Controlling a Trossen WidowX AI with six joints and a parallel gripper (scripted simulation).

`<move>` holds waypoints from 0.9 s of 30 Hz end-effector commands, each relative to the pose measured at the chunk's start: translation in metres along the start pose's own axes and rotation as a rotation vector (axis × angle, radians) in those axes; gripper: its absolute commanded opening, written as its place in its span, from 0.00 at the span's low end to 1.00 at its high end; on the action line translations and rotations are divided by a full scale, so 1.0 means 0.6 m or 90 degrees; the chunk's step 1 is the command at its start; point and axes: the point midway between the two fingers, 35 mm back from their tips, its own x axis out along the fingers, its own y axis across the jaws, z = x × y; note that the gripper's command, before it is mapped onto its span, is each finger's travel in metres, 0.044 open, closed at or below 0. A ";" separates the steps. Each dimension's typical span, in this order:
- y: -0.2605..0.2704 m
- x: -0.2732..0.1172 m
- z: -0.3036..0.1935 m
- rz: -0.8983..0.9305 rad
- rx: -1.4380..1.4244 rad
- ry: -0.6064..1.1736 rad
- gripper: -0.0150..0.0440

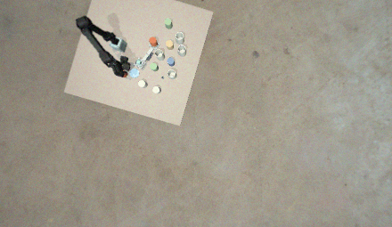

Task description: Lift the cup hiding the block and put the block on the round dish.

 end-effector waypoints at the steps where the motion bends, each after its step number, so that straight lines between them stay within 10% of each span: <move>1: 0.011 -0.004 0.014 -0.001 0.083 0.003 0.69; 27: 0.111 -0.019 0.099 -0.003 0.658 0.023 0.69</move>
